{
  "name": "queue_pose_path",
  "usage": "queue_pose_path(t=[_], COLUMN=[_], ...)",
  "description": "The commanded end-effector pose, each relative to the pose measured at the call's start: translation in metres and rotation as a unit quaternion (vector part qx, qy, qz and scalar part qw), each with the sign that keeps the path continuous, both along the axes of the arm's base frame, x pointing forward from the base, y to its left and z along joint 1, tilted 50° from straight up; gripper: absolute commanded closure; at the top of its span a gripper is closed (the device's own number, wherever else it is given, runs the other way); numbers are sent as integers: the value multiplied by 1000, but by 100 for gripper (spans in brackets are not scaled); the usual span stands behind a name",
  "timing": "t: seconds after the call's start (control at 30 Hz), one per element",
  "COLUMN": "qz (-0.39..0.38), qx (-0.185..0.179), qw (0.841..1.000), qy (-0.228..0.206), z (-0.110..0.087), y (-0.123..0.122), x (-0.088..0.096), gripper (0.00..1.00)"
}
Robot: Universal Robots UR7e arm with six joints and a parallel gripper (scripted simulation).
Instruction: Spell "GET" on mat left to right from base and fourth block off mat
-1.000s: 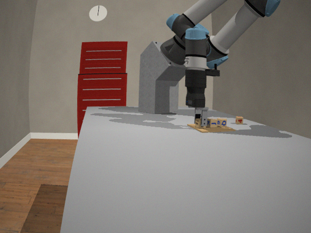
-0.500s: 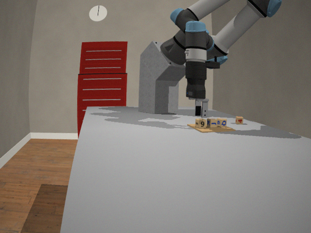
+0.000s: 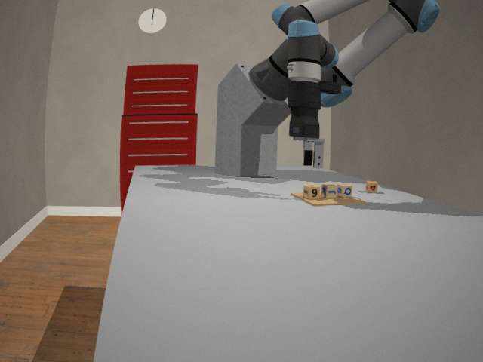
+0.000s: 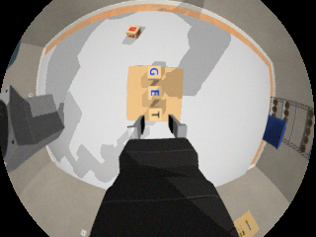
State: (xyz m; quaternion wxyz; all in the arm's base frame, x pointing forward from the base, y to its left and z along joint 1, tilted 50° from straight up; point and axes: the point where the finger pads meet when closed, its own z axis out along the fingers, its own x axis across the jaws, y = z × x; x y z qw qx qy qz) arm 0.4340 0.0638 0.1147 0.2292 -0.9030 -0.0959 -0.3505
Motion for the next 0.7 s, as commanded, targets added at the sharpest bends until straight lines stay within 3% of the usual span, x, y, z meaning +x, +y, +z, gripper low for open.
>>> queue_pose_path(t=[0.0, 0.63, 0.67], qz=[1, 1, 1], qx=[1, 2, 2], qw=[1000, 1000, 1000], qy=[0, 1, 1], z=[7, 13, 13], y=[-6, -10, -10], x=[-6, -13, -13], gripper=[13, 13, 0])
